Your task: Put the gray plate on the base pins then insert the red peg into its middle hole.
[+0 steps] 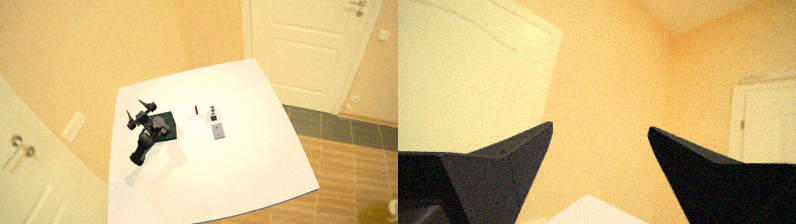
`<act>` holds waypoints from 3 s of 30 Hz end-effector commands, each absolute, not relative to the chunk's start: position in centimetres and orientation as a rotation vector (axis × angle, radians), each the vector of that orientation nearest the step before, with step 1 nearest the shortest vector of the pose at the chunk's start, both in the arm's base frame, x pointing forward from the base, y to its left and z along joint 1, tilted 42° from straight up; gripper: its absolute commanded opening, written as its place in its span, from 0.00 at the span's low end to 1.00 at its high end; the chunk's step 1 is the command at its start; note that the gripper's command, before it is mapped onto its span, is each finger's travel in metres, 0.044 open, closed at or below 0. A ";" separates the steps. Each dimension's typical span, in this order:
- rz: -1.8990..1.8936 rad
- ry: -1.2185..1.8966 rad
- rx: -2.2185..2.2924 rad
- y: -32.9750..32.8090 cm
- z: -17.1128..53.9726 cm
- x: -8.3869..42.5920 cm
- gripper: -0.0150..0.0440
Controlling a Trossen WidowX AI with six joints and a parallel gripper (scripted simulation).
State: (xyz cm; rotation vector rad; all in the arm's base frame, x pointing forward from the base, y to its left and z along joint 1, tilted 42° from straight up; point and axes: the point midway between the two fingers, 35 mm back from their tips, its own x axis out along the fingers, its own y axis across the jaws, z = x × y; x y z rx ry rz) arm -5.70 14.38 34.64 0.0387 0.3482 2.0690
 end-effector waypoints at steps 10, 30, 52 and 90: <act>1.723 0.668 -0.146 19.5 31.4 4.4 1.00; 0.943 1.421 -0.986 18.8 11.9 26.8 1.00; 0.660 1.734 -1.624 11.1 -0.1 34.4 1.00; 0.656 1.735 -1.627 5.1 -6.5 34.3 1.00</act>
